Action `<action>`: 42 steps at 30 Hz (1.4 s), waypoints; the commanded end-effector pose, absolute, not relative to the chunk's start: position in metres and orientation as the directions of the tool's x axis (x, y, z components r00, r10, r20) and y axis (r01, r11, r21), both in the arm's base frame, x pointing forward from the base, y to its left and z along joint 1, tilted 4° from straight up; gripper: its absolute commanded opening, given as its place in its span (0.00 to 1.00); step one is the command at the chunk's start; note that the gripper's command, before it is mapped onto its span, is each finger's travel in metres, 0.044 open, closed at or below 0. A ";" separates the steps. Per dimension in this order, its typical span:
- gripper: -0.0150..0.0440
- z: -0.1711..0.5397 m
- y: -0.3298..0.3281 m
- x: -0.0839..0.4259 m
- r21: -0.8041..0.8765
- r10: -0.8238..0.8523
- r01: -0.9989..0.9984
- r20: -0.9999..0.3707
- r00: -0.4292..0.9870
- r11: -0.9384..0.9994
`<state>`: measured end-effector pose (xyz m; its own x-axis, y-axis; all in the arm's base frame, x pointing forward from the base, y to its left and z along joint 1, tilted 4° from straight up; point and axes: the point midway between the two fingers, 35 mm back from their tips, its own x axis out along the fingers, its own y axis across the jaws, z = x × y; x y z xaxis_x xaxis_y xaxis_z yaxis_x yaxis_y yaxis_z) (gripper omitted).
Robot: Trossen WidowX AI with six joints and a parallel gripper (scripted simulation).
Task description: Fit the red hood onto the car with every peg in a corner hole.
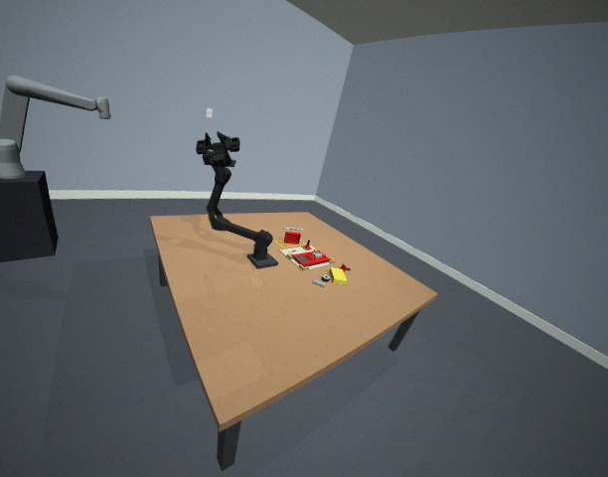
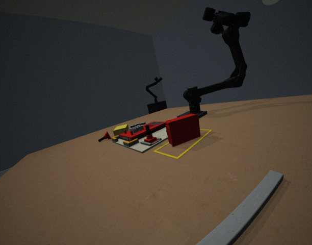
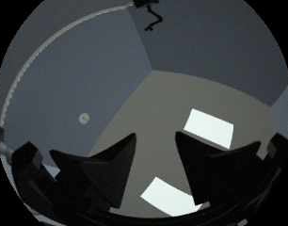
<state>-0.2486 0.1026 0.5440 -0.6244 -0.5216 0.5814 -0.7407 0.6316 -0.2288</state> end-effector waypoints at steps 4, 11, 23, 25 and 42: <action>0.45 0.552 0.092 -0.239 -0.156 -0.535 -0.743 0.600 -0.594 0.650; 0.25 0.579 0.047 -0.196 0.143 -0.593 -0.702 0.666 -0.453 0.698; 0.25 0.600 -0.021 -0.132 0.552 -0.710 -0.493 0.670 -0.218 0.673; 0.25 0.602 -0.035 -0.116 0.620 -0.731 -0.430 0.664 -0.159 0.656; 0.25 0.588 -0.114 0.042 0.768 -0.792 0.245 0.498 0.353 0.592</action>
